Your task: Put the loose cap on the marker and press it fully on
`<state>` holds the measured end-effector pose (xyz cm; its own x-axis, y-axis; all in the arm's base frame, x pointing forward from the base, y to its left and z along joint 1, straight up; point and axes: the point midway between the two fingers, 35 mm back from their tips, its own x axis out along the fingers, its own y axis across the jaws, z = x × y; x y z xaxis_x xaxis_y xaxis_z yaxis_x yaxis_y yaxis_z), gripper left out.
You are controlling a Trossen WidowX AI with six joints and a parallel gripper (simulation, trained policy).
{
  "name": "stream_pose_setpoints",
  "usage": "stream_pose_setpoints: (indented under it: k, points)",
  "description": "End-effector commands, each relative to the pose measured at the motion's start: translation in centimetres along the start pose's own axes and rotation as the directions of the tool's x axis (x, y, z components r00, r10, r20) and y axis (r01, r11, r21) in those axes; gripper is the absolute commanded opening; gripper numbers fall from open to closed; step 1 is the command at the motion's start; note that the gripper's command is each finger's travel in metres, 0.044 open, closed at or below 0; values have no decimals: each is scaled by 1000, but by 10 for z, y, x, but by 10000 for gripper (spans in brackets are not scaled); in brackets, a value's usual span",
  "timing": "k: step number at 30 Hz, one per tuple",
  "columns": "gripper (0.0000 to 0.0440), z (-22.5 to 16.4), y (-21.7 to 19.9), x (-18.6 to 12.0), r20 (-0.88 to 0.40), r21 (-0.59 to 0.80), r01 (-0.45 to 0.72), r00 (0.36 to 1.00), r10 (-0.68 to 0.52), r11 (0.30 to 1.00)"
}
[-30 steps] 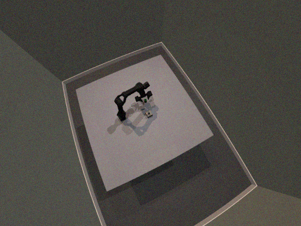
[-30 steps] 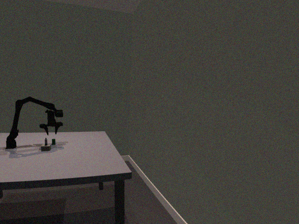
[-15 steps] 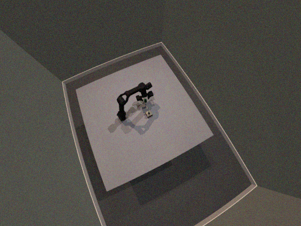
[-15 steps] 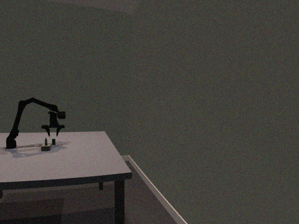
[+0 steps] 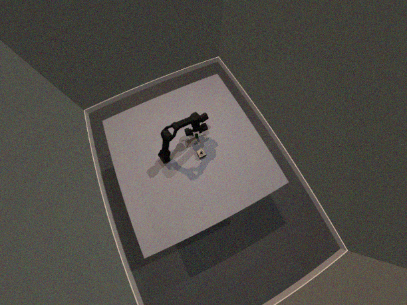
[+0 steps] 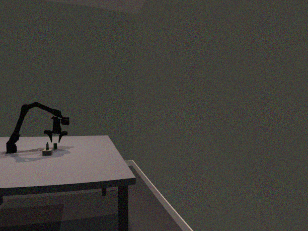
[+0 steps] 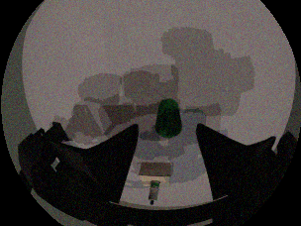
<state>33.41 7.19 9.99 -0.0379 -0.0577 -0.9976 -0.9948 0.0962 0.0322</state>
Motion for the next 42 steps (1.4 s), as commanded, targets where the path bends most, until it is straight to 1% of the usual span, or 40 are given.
stream_pose_setpoints:
  k: [1, 10, 16, 17, 18, 23, 35, 42]
  points:
    - [280, 2, -1, 6, 24, -11, -21, 999, 21, 1000]
    - [260, 3, 1, 29, 46, -50, -74, 996, 76, 996]
    - [233, 3, 2, 40, 43, -77, -82, 995, 85, 994]
    - [222, 3, 2, 40, 41, -81, -80, 996, 84, 993]
    - [201, 2, 1, 41, 38, -84, -78, 996, 81, 993]
    - [71, -1, 3, 33, 28, -97, -67, 997, 70, 993]
    - [62, -19, -4, -8, 30, -94, -18, 999, 20, 995]
    - [62, -41, -6, -31, 39, -71, -3, 999, 5, 997]
